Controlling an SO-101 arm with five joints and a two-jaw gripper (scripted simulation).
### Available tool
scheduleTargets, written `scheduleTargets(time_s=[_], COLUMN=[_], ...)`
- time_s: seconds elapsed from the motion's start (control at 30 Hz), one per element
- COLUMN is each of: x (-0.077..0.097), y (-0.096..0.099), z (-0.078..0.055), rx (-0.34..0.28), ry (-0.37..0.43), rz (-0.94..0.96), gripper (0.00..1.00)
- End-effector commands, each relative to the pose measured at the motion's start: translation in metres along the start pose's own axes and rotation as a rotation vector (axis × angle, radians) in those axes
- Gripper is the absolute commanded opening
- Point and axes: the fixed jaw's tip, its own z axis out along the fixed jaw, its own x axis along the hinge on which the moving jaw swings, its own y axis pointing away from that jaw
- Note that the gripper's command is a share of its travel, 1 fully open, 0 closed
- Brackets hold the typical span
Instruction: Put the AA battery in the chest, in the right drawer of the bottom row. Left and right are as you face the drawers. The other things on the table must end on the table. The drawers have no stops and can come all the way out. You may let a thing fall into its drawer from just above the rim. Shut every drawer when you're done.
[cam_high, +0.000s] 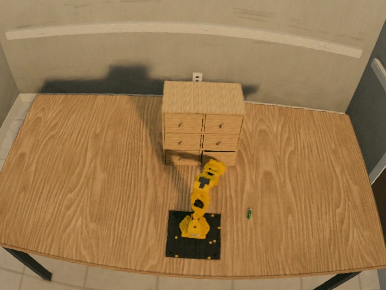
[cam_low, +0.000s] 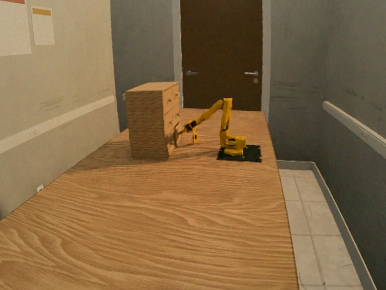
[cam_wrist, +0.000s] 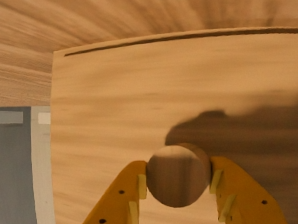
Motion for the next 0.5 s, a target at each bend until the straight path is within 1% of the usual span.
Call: scheduleTargets(time_s=[0.0, 0.27, 0.47], x=[0.0016, 0.0043, 0.0043], y=[-0.0054, -0.0072, -0.0072], z=[0.0031, 0.007, 0.007], rx=[0.017, 0.022, 0.022], ry=[-0.002, -0.002, -0.002], rz=[-0.002, -0.005, -0.005], gripper=[0.0, 0.0, 0.0])
